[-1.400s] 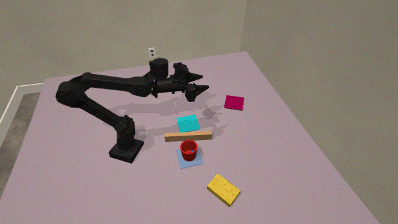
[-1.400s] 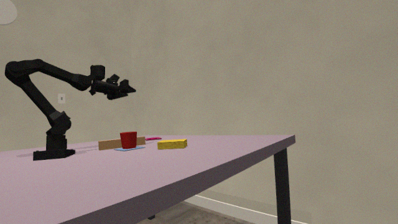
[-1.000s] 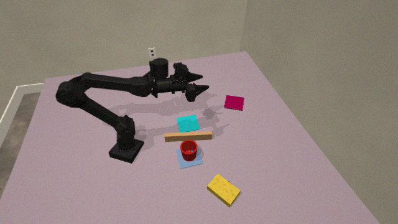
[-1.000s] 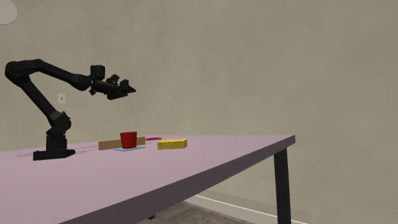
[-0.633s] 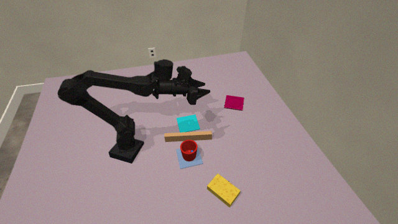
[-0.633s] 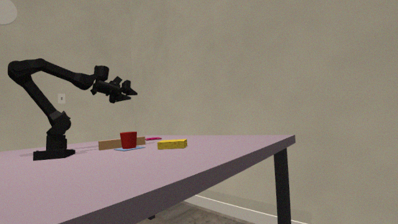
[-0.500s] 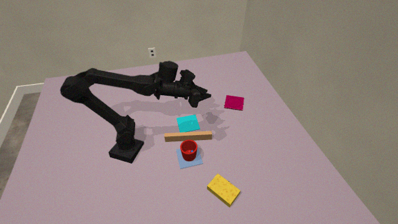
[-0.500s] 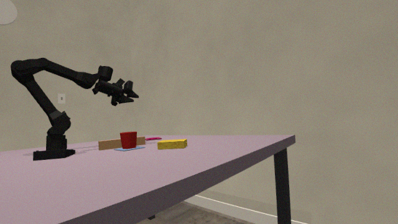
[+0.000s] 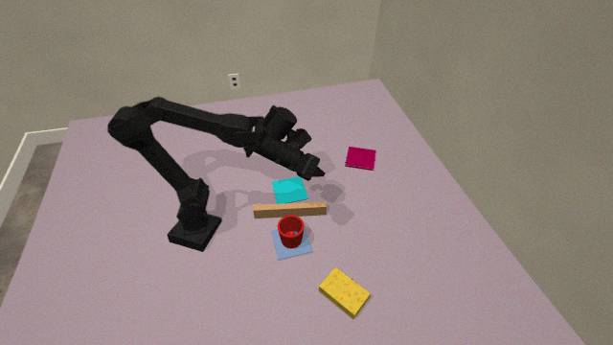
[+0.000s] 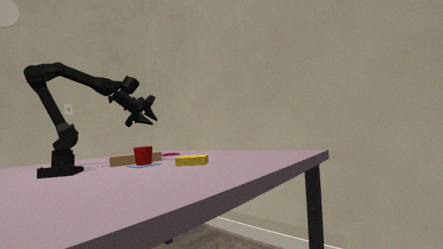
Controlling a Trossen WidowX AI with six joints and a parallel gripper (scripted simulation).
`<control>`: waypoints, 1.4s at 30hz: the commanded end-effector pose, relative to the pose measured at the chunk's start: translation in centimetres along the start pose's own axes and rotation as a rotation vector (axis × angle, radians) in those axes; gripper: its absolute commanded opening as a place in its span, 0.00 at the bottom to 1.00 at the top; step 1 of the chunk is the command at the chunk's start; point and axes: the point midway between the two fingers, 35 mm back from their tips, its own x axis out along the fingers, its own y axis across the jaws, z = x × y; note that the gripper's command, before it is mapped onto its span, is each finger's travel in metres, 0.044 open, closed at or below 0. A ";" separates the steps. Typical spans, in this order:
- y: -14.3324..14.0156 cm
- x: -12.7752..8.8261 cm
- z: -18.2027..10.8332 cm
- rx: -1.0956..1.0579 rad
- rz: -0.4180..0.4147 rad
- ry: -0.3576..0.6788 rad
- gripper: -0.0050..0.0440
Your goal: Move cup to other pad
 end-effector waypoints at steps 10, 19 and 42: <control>-0.3 0.7 -4.8 -0.210 0.139 0.246 0.40; -0.4 0.2 -8.6 -0.313 0.304 0.412 0.40; 0.0 -3.1 -13.8 -0.530 0.738 0.544 0.40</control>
